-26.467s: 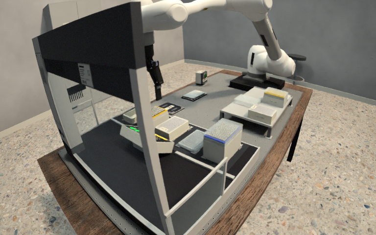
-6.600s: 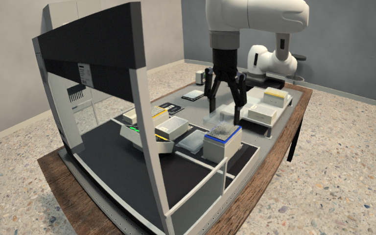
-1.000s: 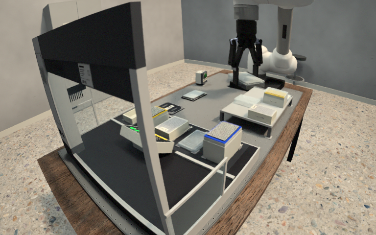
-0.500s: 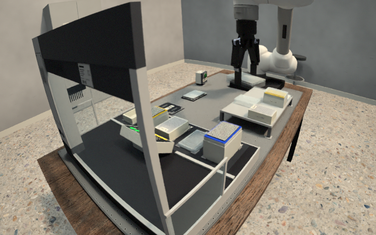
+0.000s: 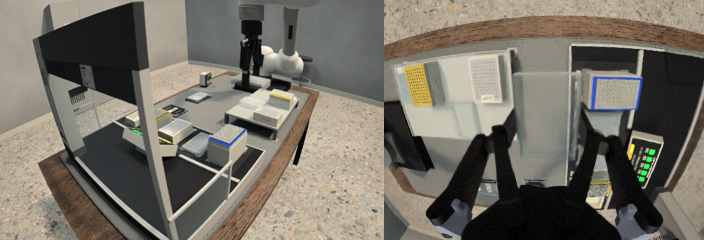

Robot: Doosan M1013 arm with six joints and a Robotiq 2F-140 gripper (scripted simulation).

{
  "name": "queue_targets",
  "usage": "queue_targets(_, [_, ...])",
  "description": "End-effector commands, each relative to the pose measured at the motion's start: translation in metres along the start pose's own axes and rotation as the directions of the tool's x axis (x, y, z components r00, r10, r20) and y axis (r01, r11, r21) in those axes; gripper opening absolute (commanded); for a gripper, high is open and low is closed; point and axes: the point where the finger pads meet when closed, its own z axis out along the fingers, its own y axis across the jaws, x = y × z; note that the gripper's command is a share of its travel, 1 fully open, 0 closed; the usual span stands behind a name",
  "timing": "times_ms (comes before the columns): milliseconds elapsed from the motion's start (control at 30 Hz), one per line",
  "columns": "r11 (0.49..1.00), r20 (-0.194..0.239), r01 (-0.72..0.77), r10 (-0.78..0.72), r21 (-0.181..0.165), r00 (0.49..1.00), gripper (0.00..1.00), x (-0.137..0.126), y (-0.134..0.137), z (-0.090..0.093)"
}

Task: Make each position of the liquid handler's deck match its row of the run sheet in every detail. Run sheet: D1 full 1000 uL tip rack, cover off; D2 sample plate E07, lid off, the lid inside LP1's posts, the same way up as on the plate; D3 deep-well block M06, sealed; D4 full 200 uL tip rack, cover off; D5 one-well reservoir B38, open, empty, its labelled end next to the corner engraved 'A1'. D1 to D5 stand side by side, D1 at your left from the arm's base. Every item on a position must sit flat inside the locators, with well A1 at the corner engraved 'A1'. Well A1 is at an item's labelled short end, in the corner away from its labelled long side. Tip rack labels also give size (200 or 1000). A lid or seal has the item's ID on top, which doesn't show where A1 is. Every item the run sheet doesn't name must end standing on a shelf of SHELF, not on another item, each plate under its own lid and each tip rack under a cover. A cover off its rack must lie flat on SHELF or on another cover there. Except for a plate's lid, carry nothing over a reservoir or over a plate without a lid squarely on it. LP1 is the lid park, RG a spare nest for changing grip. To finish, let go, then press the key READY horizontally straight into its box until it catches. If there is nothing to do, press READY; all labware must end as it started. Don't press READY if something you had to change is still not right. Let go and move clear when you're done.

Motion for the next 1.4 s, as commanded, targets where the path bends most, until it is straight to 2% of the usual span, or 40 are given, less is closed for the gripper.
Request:
queue_targets(0, [1.000, -0.001, 0.002, -0.002, -0.001, 1.000, 0.10, 0.000, 0.000, -0.001])
queue_targets(167, [1.000, -0.001, 0.002, -0.002, -0.001, 1.000, 0.10, 0.000, 0.000, -0.001])
queue_targets(300, [1.000, -0.001, 0.006, -0.006, -0.001, 1.000, 0.10, -0.020, 0.000, -0.001])
queue_targets(367, [1.000, -0.001, 0.006, -0.006, -0.001, 1.000, 0.10, -0.020, 0.000, -0.001])
queue_targets(800, [1.000, -0.001, 0.006, -0.006, -0.001, 1.000, 0.10, -0.085, 0.001, -0.001])
queue_targets(933, [1.000, -0.001, 0.006, -0.006, -0.001, 1.000, 0.10, -0.085, 0.001, -0.001])
queue_targets(1367, [1.000, -0.001, 0.005, -0.005, -0.001, 1.000, 0.10, -0.150, 0.002, -0.001])
